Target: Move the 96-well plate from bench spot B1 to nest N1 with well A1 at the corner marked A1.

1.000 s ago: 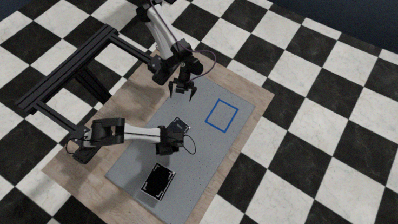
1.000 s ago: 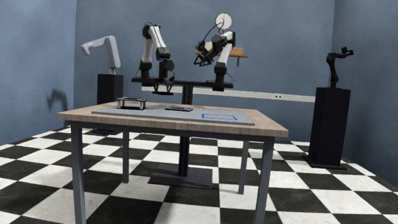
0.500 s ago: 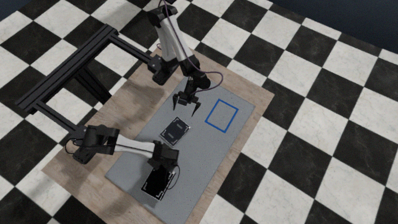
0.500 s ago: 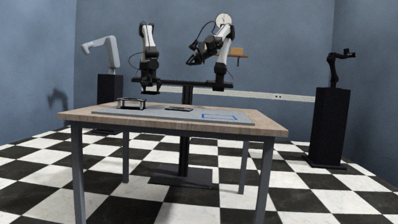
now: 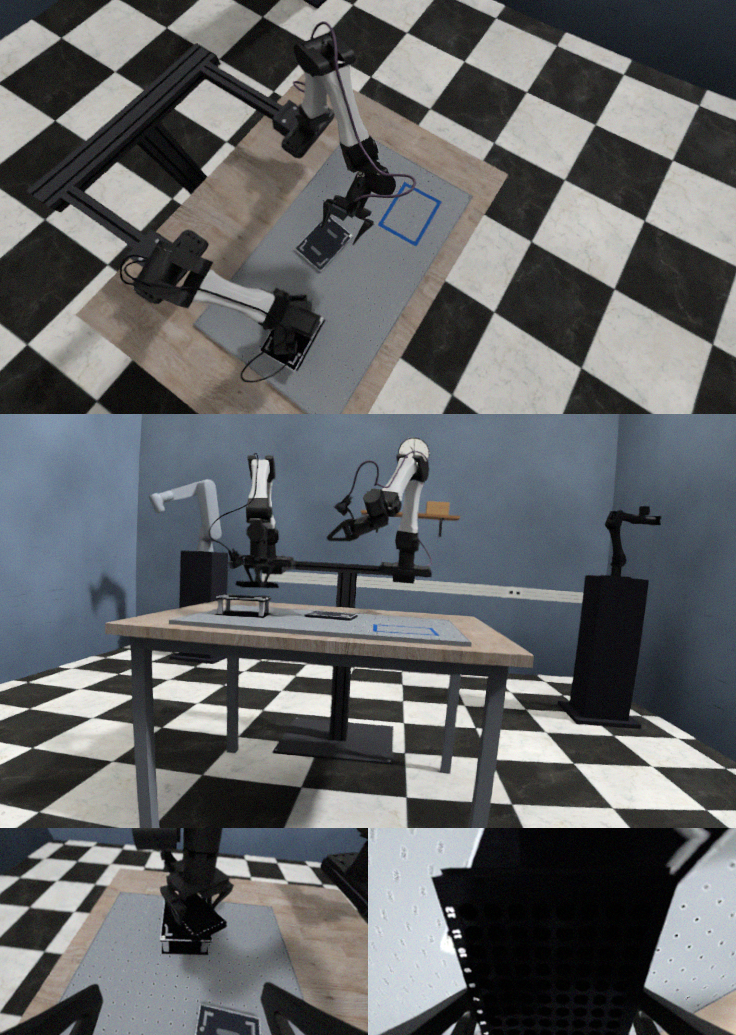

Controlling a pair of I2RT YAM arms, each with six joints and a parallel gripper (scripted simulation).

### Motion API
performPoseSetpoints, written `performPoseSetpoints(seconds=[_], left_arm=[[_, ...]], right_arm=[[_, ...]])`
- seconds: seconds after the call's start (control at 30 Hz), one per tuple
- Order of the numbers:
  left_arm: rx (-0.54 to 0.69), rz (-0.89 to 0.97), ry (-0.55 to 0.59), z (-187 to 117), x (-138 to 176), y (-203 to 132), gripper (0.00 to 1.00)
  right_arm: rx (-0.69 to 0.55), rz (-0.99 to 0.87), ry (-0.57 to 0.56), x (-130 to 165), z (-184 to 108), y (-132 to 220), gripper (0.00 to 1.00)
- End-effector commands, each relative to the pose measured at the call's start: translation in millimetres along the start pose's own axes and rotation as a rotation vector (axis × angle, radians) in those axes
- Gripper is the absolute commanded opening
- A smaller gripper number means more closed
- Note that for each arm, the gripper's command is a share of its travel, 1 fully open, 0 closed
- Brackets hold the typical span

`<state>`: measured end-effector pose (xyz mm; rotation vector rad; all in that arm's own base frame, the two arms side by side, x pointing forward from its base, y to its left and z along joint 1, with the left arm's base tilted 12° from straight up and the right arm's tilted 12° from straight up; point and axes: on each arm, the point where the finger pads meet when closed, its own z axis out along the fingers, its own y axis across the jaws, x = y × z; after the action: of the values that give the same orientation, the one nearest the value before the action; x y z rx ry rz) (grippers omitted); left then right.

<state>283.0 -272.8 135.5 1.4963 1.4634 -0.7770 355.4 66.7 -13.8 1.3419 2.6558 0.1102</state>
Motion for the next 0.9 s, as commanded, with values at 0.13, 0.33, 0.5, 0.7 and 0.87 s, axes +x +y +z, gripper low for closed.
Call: performPoseSetpoints(seconds=[0.13,0.33,0.5,0.7,0.87], left_arm=[[0.032,0.119,-0.103,25.5,-13.7,13.6,1.0],[0.057,0.096,-0.093,37.9,-1.7,12.9,1.0],[0.065,0.066,-0.074,40.5,7.7,11.2,1.0],[0.065,0.067,-0.074,40.6,7.6,11.3,1.0],[0.065,0.067,-0.074,40.6,7.6,11.3,1.0]], right_arm=[[-0.052,0.41,-0.012,-27.7,-9.0,6.5,0.82],[-0.048,0.552,-0.014,-45.2,-6.9,-0.7,0.82],[-0.059,0.525,-0.023,-46.4,-10.9,1.4,0.82],[-0.083,0.534,-0.022,-49.2,-4.6,12.7,0.82],[-0.038,0.523,-0.003,-40.2,11.3,5.1,0.82]])
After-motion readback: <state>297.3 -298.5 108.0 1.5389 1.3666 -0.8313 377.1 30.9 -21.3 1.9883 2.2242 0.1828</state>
